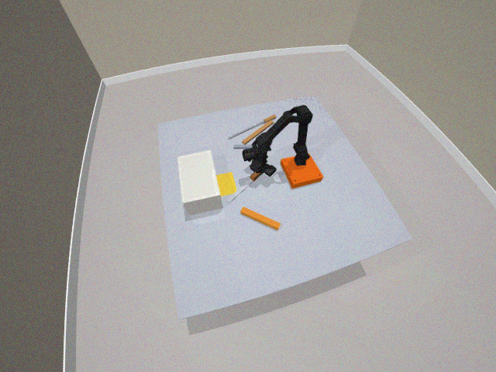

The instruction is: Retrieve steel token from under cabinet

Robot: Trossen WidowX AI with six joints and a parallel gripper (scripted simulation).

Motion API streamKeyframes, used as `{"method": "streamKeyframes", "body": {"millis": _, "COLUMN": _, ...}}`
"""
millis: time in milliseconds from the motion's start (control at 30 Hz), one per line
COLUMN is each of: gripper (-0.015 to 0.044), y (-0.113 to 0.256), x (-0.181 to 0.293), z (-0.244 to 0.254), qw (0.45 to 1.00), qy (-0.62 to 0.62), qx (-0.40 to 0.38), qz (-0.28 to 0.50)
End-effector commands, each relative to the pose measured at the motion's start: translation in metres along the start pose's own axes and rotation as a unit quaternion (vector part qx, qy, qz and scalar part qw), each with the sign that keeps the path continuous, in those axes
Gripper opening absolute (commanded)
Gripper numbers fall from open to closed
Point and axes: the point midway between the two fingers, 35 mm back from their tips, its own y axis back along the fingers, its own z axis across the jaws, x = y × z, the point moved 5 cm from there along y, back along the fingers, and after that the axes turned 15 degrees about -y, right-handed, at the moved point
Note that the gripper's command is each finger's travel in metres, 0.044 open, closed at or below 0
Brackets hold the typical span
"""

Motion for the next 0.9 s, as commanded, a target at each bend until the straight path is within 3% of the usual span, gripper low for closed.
{"method": "streamKeyframes", "body": {"millis": 0, "gripper": 0.0, "y": 0.001, "x": -0.004, "z": 0.005, "qw": 1.0, "qy": 0.002, "qx": 0.0, "qz": -0.002}}
{"method": "streamKeyframes", "body": {"millis": 867, "gripper": 0.0, "y": 0.001, "x": -0.01, "z": 0.028, "qw": 1.0, "qy": 0.002, "qx": -0.001, "qz": -0.003}}
